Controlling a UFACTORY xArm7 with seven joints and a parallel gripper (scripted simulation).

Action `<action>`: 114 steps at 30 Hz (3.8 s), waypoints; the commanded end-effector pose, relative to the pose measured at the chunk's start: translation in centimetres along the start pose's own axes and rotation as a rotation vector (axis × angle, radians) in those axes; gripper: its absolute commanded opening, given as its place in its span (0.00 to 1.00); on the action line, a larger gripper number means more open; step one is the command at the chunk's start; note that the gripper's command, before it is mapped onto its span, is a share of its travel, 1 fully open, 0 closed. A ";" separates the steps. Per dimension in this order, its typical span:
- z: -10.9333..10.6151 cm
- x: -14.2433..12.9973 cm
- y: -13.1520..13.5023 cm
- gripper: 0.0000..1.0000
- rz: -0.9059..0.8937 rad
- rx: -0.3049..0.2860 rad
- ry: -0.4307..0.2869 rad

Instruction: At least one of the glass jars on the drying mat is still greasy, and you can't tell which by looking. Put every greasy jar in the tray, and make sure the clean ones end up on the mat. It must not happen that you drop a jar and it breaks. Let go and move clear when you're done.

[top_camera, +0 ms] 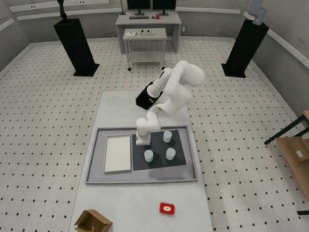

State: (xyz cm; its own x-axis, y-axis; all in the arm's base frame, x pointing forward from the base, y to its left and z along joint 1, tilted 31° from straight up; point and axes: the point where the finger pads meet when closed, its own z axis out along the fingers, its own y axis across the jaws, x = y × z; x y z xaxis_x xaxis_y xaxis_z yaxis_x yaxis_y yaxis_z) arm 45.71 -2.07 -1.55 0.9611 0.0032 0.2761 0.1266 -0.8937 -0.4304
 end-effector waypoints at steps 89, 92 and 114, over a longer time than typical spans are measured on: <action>-0.1 1.7 0.1 0.00 0.001 -0.002 0.003; -0.1 1.7 0.1 0.00 0.001 -0.002 0.003; -0.1 1.7 0.1 0.00 0.001 -0.002 0.003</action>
State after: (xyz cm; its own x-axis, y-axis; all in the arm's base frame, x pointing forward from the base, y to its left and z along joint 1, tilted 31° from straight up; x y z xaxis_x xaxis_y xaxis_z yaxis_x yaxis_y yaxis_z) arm 47.23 -2.03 -1.19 0.9612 0.0032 0.2759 0.1266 -0.8937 -0.4304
